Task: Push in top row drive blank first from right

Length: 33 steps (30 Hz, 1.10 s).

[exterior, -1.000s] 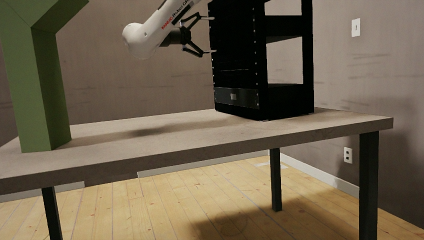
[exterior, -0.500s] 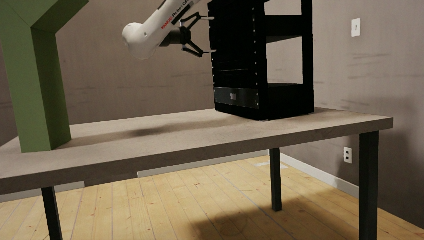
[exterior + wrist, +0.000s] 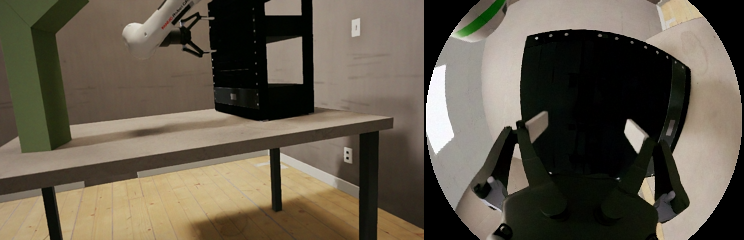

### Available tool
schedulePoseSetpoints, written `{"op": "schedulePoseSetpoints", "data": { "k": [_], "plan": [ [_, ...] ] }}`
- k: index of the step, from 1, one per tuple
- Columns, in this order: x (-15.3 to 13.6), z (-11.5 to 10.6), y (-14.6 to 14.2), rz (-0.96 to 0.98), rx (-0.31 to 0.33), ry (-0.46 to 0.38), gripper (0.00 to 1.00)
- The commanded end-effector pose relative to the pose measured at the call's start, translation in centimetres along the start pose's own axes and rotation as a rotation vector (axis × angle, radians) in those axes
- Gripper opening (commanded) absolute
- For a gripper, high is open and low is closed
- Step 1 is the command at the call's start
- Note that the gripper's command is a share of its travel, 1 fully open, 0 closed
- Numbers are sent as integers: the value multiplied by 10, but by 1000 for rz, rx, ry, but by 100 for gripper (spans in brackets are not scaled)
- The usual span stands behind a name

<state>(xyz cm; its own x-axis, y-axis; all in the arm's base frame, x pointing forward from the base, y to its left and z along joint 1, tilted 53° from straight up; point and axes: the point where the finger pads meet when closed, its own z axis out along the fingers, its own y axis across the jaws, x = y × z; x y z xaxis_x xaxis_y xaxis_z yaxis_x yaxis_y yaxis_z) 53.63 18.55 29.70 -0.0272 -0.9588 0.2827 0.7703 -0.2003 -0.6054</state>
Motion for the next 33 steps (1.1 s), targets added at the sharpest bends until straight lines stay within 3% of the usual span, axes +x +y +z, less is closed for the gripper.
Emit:
{"op": "schedulePoseSetpoints", "data": {
  "k": [1, 25, 26, 33],
  "plan": [
    [0, 0, -1, 0, 1, 0, 100],
    [0, 0, -1, 0, 1, 0, 100],
    [0, 0, -1, 0, 1, 0, 10],
    [0, 0, -1, 0, 1, 0, 10]
  ]
}}
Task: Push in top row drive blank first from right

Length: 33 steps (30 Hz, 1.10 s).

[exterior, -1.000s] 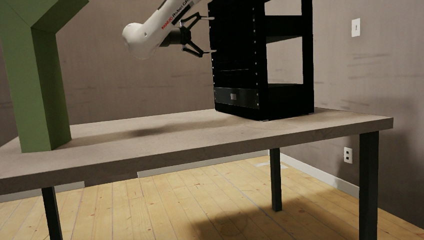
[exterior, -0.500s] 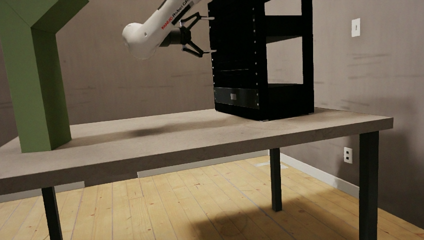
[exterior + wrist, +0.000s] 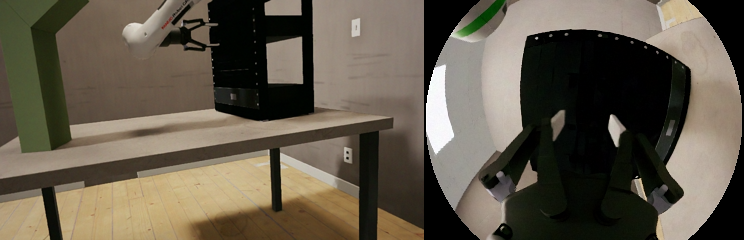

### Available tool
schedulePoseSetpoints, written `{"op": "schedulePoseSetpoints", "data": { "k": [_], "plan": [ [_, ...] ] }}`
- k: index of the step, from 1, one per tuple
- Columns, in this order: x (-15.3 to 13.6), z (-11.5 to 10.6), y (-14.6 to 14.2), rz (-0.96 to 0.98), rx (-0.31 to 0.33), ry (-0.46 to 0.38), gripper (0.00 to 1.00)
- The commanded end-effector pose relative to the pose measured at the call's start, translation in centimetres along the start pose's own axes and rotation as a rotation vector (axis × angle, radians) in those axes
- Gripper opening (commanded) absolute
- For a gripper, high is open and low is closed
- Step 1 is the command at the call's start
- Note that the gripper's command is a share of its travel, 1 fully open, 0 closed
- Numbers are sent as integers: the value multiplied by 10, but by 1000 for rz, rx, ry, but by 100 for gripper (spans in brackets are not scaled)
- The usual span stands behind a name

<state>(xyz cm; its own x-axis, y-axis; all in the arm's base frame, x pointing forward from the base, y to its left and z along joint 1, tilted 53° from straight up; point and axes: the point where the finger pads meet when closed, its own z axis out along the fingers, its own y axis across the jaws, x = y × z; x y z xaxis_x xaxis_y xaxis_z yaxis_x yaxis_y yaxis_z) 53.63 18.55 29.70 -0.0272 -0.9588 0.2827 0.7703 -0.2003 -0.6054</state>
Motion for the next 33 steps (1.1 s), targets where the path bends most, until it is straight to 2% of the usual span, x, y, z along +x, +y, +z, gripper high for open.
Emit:
{"op": "schedulePoseSetpoints", "data": {
  "k": [1, 33],
  "plan": [
    [0, 0, -1, 0, 1, 0, 10],
    [5, -1, -2, 0, 1, 0, 10]
  ]
}}
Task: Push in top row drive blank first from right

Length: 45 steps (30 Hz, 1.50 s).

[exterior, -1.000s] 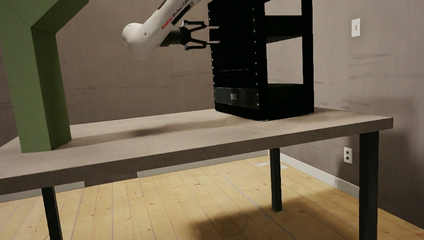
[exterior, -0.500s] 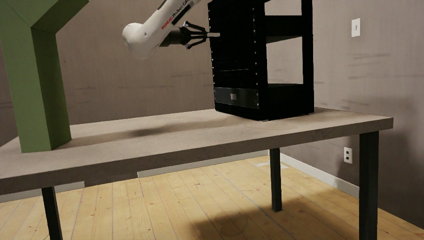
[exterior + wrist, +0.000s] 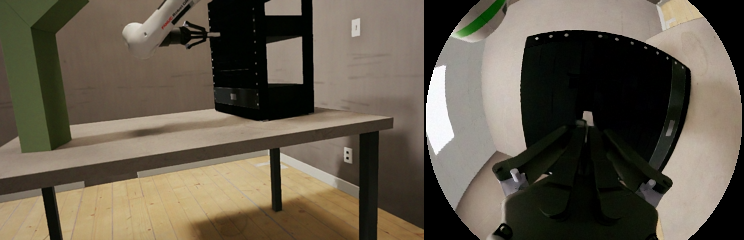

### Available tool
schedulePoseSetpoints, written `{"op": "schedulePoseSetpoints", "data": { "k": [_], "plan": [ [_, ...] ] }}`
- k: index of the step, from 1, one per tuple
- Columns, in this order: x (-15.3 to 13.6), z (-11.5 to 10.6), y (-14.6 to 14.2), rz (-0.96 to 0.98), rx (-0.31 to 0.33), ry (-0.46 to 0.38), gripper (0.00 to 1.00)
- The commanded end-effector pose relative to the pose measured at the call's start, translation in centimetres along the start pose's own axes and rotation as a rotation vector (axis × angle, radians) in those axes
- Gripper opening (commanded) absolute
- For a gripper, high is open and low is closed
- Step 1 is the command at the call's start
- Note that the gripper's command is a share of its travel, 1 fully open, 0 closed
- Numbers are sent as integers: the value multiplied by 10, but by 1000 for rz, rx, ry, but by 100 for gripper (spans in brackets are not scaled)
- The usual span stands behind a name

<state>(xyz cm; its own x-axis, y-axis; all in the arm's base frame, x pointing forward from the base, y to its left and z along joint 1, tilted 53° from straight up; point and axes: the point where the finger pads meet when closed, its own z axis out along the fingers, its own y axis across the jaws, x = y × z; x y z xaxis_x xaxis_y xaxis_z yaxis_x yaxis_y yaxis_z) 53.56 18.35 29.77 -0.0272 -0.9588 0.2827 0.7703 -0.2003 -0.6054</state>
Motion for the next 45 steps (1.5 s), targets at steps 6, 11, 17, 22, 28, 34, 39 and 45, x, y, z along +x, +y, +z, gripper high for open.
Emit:
{"op": "schedulePoseSetpoints", "data": {
  "k": [6, 11, 17, 22, 28, 34, 39, 45],
  "plan": [
    [22, -4, -6, 0, 1, 0, 10],
    [36, -7, -10, 0, 1, 0, 10],
    [70, -14, -19, 0, 1, 0, 10],
    [98, -19, -26, 0, 1, 0, 10],
    [116, -23, -30, 0, 1, 0, 10],
    [132, -26, -35, 0, 1, 0, 10],
    [136, -26, -36, 0, 1, 0, 10],
    [136, -25, -36, 0, 1, 0, 10]
  ]
}}
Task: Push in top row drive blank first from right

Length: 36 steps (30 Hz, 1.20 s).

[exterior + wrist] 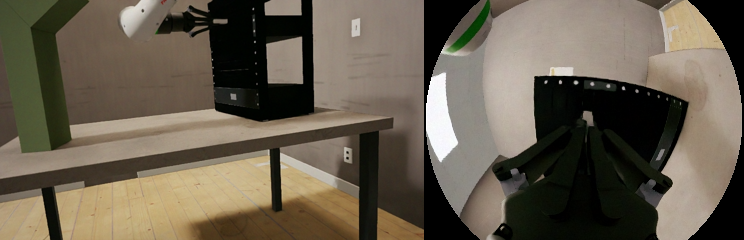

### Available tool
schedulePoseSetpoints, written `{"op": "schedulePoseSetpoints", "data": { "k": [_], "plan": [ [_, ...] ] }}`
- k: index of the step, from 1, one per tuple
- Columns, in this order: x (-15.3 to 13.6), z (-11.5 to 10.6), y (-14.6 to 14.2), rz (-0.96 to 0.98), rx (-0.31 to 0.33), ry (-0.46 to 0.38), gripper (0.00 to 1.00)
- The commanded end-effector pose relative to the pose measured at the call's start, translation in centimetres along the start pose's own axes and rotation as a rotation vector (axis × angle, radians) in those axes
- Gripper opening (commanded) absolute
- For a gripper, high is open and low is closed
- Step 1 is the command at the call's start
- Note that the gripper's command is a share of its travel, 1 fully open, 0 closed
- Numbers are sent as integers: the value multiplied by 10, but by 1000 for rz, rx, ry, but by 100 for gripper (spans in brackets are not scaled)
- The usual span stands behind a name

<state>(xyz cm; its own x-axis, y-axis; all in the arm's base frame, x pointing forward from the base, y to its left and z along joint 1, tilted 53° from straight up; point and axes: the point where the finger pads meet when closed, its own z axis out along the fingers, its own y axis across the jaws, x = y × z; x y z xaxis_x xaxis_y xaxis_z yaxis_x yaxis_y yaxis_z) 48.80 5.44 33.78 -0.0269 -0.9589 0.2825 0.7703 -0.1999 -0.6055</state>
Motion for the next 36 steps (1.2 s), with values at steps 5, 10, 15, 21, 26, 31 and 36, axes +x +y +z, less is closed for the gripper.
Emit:
{"op": "schedulePoseSetpoints", "data": {
  "k": [5, 10, 15, 21, 26, 31, 36],
  "plan": [
    [0, 25, -1, 0, 1, 0, 10],
    [0, 39, -1, 0, 1, 0, 10],
    [0, 39, -1, 0, 1, 0, 10],
    [0, 39, -1, 0, 1, 0, 10],
    [0, 39, -1, 0, 1, 0, 10],
    [0, 39, -1, 0, 1, 0, 10],
    [0, 39, -1, 0, 1, 0, 10]
  ]
}}
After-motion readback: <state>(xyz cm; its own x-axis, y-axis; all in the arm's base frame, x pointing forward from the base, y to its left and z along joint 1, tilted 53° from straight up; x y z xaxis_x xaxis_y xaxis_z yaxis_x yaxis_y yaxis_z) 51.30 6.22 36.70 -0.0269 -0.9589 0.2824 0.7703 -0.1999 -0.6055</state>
